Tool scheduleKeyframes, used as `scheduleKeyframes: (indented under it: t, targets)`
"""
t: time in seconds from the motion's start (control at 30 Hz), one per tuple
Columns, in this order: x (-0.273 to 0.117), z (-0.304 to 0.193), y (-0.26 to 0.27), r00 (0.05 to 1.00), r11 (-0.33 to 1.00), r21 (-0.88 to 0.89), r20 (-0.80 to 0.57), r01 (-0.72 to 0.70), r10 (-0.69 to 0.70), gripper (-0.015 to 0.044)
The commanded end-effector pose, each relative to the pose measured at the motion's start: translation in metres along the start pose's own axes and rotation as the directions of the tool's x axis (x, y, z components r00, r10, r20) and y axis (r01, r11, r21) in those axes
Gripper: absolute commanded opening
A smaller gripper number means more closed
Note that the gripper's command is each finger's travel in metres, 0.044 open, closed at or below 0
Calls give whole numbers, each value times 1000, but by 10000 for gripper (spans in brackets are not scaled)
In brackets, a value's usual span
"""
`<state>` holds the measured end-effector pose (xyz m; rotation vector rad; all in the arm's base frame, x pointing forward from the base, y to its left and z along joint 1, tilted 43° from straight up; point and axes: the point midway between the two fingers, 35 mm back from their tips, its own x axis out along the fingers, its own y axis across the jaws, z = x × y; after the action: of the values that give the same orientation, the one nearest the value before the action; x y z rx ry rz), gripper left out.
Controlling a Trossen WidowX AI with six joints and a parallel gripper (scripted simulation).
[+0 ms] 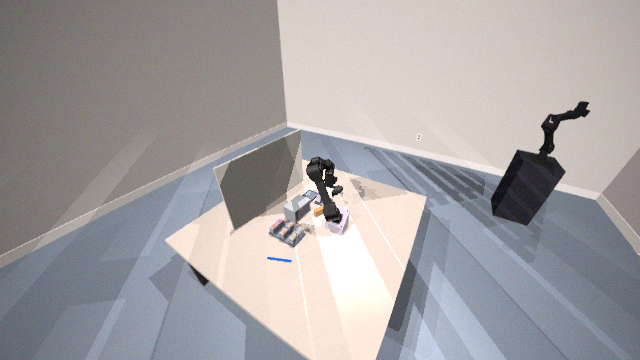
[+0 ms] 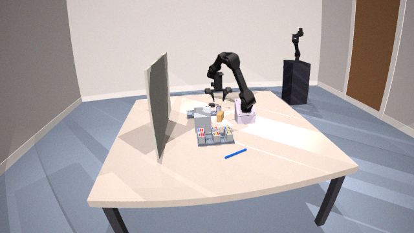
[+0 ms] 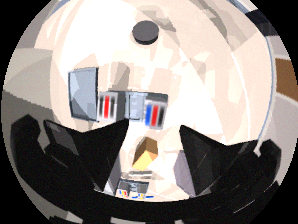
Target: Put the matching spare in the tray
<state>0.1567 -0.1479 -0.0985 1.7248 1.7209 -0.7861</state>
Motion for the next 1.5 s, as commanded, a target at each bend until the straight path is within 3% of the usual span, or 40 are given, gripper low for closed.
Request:
scheduleKeyframes:
  t: [0.0,1.47]
  targets:
    - [9,-2,0,1000,1000,6,-9,-2,2,300]
    - [71,-5,-2,1000,1000,5,-12,-3,3,300]
